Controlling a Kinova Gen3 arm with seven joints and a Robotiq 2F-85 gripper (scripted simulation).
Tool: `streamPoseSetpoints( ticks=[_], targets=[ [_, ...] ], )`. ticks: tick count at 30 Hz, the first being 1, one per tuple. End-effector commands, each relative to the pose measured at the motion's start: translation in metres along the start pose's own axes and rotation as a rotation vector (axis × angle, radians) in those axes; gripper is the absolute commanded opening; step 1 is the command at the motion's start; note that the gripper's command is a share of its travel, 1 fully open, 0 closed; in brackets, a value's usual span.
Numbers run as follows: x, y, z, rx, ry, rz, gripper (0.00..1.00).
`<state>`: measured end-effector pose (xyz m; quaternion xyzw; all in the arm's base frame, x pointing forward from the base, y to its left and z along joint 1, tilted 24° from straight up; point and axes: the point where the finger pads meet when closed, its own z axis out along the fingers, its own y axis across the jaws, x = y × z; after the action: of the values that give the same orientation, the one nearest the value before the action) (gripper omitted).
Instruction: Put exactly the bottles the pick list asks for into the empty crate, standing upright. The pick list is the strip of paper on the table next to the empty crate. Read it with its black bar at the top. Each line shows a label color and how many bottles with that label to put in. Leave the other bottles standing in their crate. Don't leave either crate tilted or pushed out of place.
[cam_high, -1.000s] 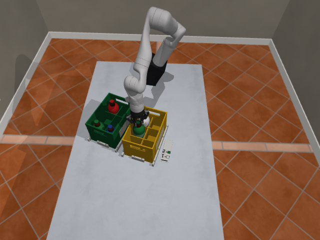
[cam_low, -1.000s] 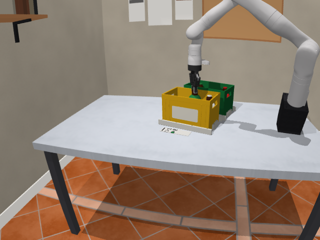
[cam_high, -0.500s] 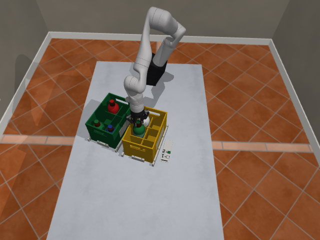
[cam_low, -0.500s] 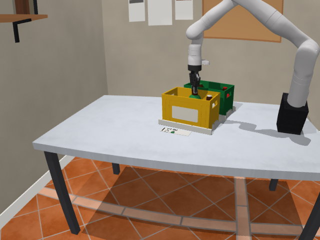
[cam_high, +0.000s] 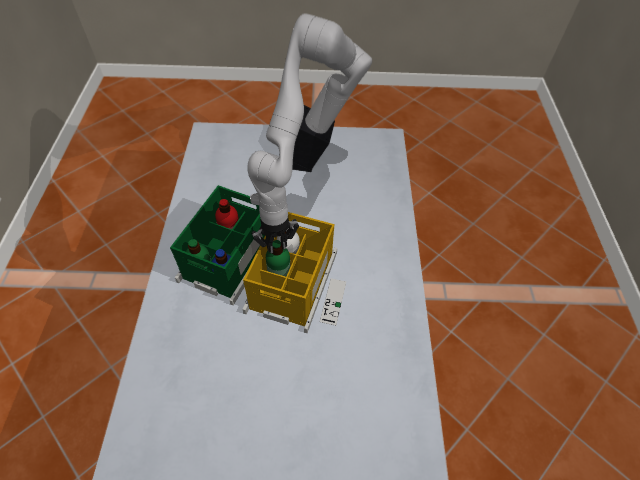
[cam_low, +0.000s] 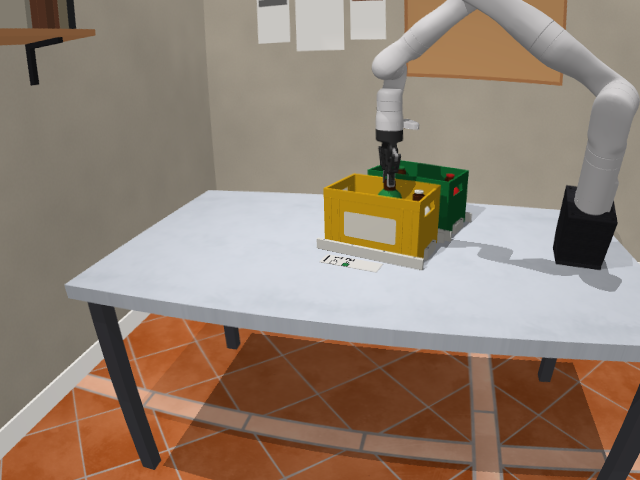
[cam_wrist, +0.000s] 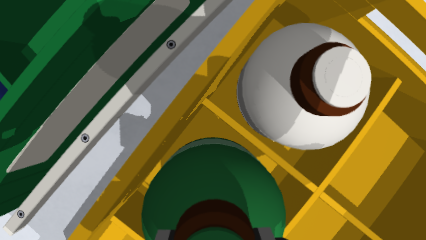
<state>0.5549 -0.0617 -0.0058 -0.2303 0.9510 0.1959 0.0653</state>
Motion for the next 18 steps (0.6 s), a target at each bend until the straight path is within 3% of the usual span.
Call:
streamPoseSetpoints(
  ticks=[1, 18],
  targets=[
    [-0.0006, -0.0007, -0.0003, 0.002, -0.002, 0.0, 0.1],
    [-0.0006, -0.0007, 0.0072, 0.002, -0.002, 0.0, 0.1]
  ],
)
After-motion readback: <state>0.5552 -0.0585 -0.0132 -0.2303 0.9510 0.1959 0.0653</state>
